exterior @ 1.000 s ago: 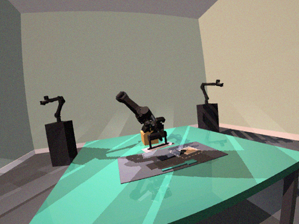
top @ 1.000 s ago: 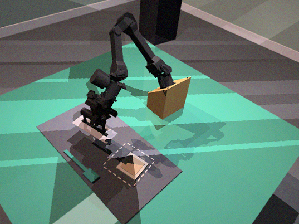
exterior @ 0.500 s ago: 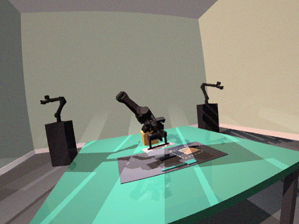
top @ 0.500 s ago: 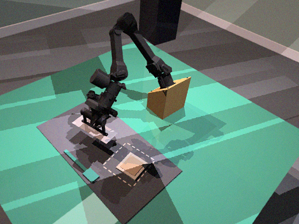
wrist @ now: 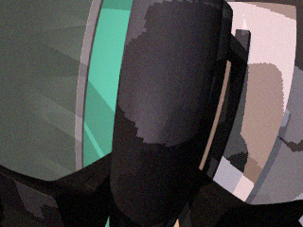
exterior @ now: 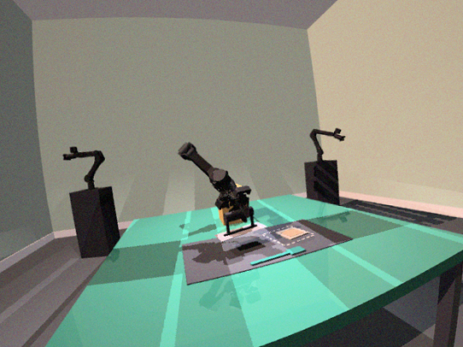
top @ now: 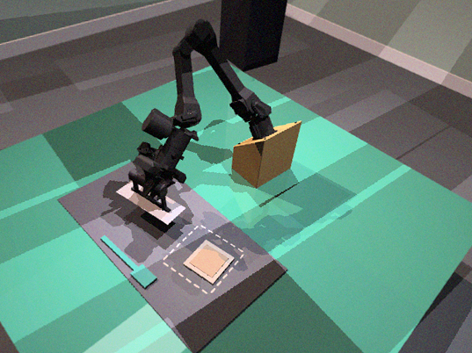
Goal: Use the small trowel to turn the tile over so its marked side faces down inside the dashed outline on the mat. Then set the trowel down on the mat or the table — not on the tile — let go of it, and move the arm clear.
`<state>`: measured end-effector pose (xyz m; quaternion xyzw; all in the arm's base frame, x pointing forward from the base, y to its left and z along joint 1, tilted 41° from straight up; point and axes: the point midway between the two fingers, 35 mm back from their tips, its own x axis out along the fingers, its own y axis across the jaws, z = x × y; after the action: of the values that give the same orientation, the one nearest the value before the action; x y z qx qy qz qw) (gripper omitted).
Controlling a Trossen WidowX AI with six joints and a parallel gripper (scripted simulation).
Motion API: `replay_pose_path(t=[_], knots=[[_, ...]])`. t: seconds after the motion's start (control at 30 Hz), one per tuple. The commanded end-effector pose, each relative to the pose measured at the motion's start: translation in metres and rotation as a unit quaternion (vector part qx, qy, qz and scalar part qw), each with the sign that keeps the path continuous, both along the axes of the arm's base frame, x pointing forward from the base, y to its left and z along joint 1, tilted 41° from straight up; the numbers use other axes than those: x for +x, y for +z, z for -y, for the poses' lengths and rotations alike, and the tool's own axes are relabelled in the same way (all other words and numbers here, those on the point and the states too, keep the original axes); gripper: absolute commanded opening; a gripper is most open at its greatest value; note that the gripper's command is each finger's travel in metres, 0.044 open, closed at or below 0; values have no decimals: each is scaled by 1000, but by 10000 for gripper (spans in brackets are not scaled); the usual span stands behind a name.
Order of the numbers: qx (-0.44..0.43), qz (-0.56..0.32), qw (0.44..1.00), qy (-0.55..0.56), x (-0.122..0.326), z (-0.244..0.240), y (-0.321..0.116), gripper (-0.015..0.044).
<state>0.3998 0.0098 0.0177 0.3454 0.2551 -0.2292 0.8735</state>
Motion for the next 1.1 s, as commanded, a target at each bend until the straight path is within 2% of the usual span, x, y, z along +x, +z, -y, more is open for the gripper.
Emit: replay_pose_path(t=[0.0,0.77,1.07], knots=[[6,25,1000,-8,-1,16,16,0],[6,107,990,-91,-57,120,57,0],[4,113,989,-96,-62,125,59,0]])
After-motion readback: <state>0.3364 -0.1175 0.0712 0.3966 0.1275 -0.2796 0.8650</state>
